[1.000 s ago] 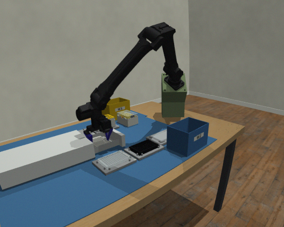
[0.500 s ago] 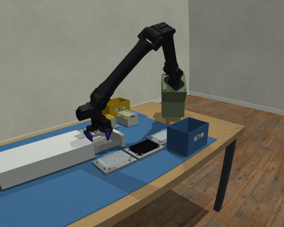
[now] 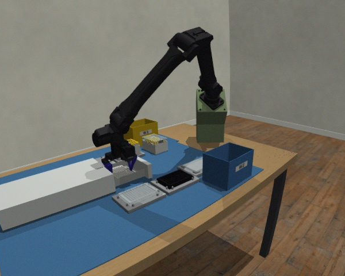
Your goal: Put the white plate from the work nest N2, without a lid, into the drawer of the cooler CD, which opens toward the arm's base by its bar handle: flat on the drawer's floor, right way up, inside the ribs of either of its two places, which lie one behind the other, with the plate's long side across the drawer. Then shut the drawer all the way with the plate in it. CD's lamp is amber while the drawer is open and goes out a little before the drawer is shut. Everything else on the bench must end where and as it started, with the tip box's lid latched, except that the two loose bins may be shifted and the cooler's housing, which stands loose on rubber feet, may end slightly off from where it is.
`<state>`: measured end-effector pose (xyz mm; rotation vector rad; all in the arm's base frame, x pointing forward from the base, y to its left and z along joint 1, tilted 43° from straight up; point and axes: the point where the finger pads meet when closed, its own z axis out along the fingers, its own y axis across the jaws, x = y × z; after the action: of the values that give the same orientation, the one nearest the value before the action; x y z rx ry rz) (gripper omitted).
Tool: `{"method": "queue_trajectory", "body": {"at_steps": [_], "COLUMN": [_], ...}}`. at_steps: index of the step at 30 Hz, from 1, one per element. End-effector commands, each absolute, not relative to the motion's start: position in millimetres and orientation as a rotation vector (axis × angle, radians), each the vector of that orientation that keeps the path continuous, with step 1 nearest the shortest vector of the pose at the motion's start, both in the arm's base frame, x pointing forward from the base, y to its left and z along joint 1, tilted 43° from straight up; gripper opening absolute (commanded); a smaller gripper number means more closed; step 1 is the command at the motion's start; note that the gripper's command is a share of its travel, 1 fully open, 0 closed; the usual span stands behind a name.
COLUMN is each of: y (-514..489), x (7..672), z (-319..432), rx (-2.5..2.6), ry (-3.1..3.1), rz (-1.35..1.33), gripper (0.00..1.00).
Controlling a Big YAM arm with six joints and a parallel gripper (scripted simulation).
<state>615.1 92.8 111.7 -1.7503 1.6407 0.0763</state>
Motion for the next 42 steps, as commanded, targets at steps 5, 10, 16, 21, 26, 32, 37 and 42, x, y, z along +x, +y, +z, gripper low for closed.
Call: {"method": "queue_trajectory", "body": {"at_steps": [5,10,16,21,26,32,37,42], "y": [103.8,103.8,103.8,103.8,103.2,78.9,74.6,70.9], "x": [634.4,634.4,634.4,634.4,632.0,629.7,628.1,625.1], "z": [127.3,127.3,127.3,127.3,127.2,158.4,161.4,166.2], "rx": [-1.741,-1.741,-1.741,-1.741,-1.744,-1.726,-1.723,-1.724], "ry": [1.606,1.606,1.606,1.606,1.612,1.593,1.596,1.597], "rz": [0.053,0.053,0.053,0.053,0.062,0.007,0.005,0.003], "gripper": [1.00,1.00,1.00,1.00,1.00,1.00,1.00,1.00]}}
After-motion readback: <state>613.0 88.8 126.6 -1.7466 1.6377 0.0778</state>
